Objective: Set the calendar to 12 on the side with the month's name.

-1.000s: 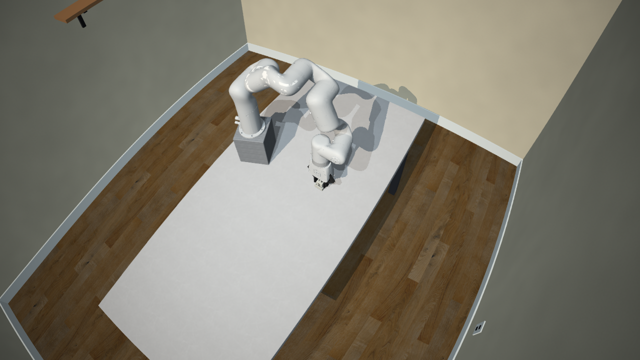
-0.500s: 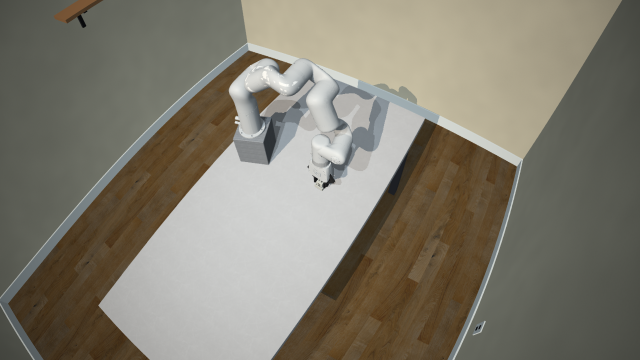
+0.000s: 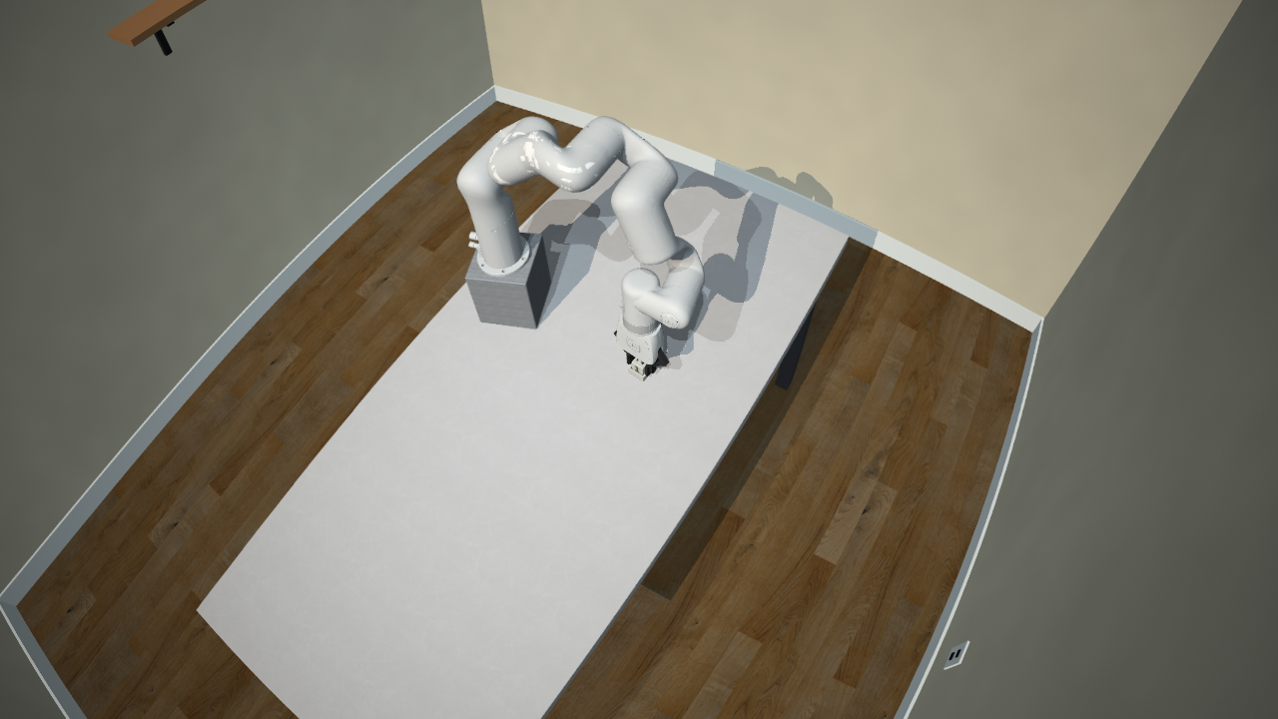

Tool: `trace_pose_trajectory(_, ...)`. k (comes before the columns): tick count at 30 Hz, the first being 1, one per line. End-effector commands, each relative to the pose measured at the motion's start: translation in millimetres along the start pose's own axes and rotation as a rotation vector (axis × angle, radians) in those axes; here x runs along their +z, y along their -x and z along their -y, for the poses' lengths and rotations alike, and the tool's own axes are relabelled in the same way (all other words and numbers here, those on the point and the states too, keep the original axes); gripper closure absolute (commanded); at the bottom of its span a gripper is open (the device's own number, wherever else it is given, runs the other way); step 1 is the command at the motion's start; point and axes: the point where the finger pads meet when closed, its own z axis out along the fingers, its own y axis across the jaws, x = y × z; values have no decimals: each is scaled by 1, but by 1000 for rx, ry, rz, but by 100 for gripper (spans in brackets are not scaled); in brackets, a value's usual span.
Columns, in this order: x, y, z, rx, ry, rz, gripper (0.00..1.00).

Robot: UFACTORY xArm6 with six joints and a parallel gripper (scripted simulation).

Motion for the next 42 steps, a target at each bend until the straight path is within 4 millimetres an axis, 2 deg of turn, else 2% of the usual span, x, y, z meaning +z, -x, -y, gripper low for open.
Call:
trace_pose_trajectory(1,-1,0,-1,0,3,0,51)
trace_pose_trajectory(4,-1,0,-1,0,3,0,51)
trace_pose_trajectory(5,-1,0,-1,0,3,0,71)
trace_pose_trajectory(42,-4,0,-1,0,3,0,71)
